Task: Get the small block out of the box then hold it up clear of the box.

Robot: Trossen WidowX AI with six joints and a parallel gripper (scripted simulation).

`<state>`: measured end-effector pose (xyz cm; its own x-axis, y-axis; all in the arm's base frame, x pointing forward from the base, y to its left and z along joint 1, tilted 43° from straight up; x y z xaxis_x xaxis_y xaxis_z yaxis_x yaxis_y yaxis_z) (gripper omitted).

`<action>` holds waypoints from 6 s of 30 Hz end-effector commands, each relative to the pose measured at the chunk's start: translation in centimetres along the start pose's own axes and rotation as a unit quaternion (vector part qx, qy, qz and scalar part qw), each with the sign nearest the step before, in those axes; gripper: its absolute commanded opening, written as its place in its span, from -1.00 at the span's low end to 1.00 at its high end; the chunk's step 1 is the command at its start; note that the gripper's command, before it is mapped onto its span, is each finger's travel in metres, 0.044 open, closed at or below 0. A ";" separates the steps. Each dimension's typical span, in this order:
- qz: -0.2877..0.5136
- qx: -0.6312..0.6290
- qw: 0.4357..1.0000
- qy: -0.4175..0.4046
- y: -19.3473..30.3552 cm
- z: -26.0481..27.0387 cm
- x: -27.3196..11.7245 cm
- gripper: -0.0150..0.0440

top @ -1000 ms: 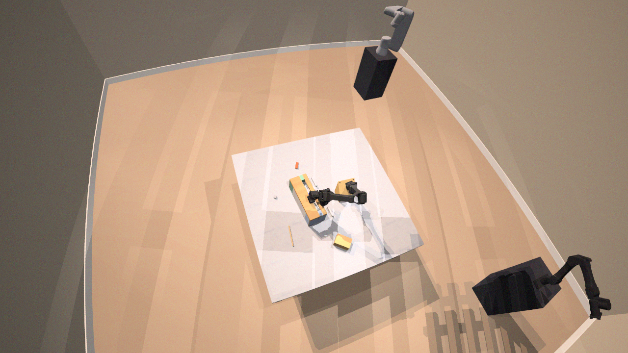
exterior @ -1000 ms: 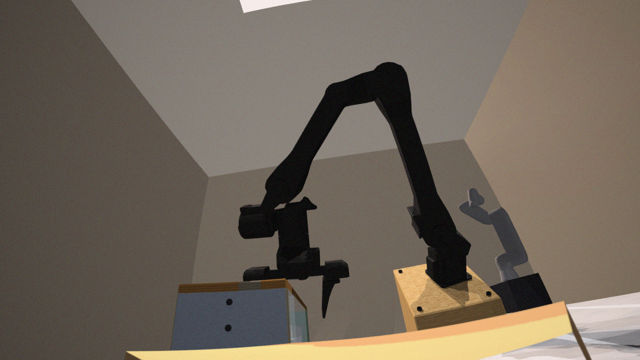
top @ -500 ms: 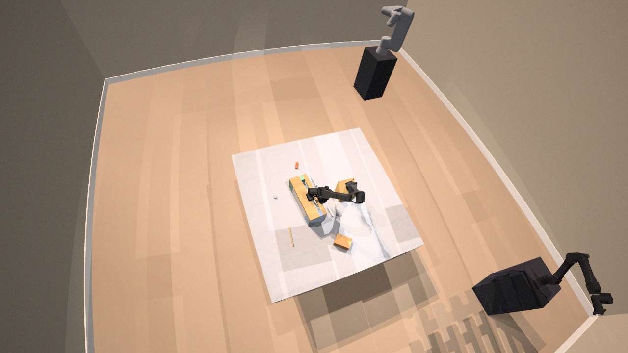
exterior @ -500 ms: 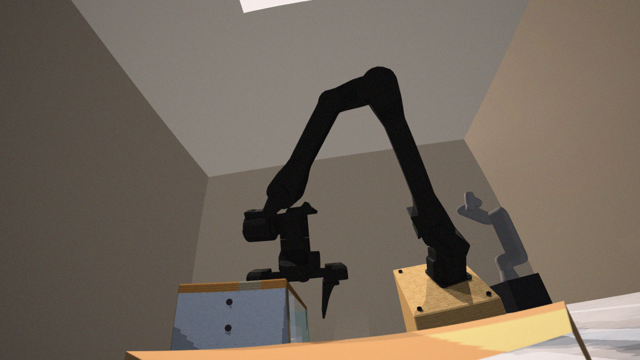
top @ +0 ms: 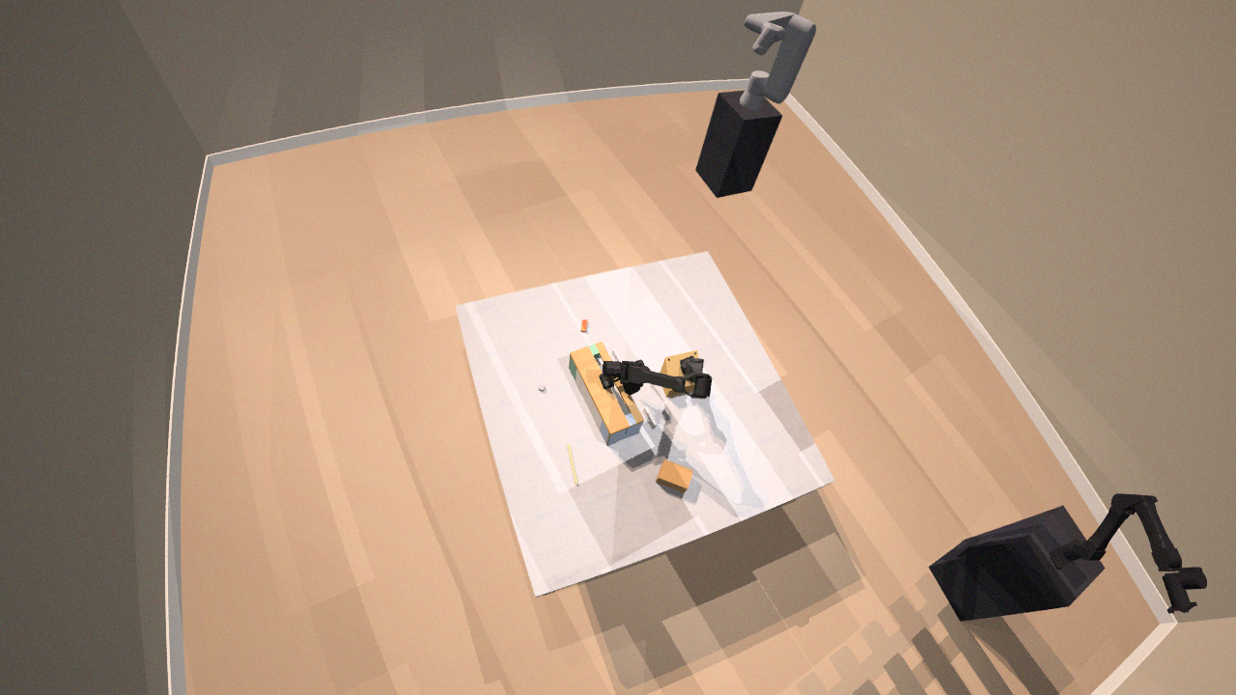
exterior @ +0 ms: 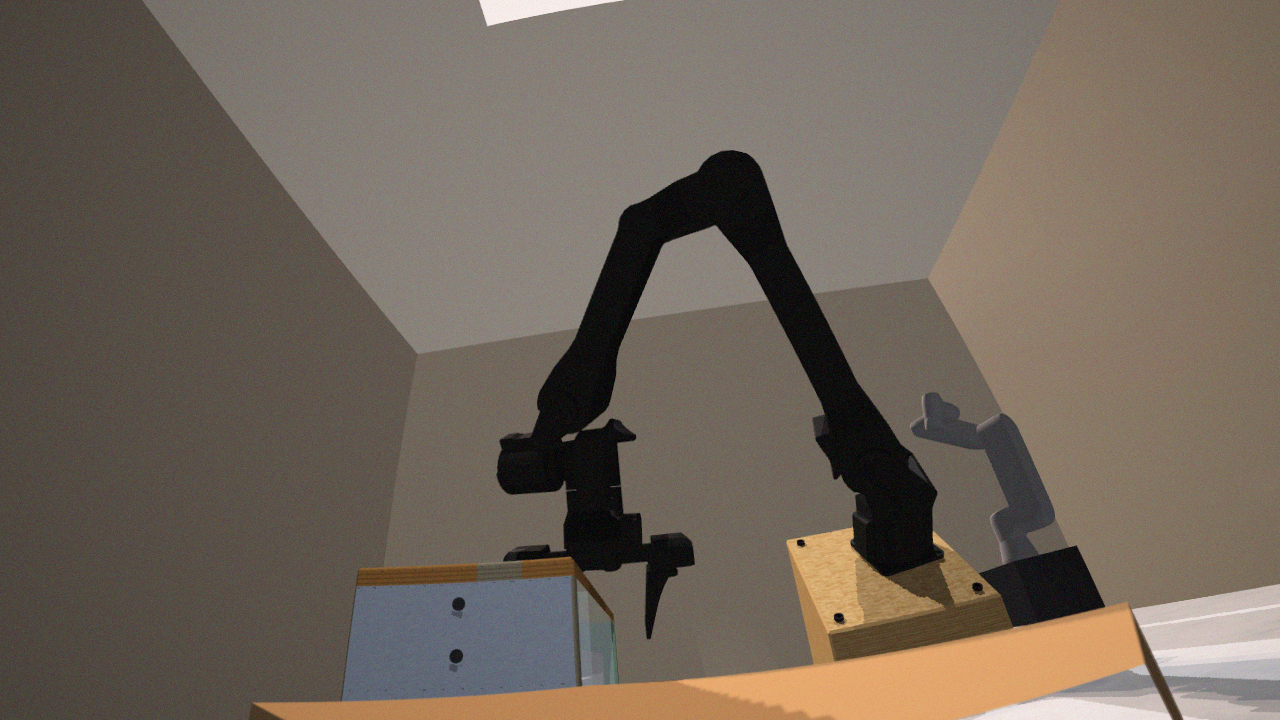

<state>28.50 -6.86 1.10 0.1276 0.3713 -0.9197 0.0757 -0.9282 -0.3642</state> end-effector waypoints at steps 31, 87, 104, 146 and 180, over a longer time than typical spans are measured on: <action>0.002 0.000 1.000 0.000 1.6 0.0 0.5 0.86; 0.003 0.000 1.000 0.000 6.9 0.4 2.4 0.86; 0.004 0.000 1.000 0.001 8.6 0.6 3.0 0.86; -0.110 0.845 0.524 0.002 14.4 3.8 -2.8 0.47; -0.117 0.894 -0.391 -0.184 16.3 6.2 -2.1 0.47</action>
<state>24.40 -21.89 -2.65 0.3677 0.5246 -0.7679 -0.1845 0.8505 0.4926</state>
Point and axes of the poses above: the point midway between the two fingers, 35 mm back from their tips, its own x axis out along the fingers, its own z axis across the jaws, y = z × x, the point moved 3 cm from there along -x, back along the fingers, and after that the axes turned 4 degrees about -x, right-handed, at the moved point
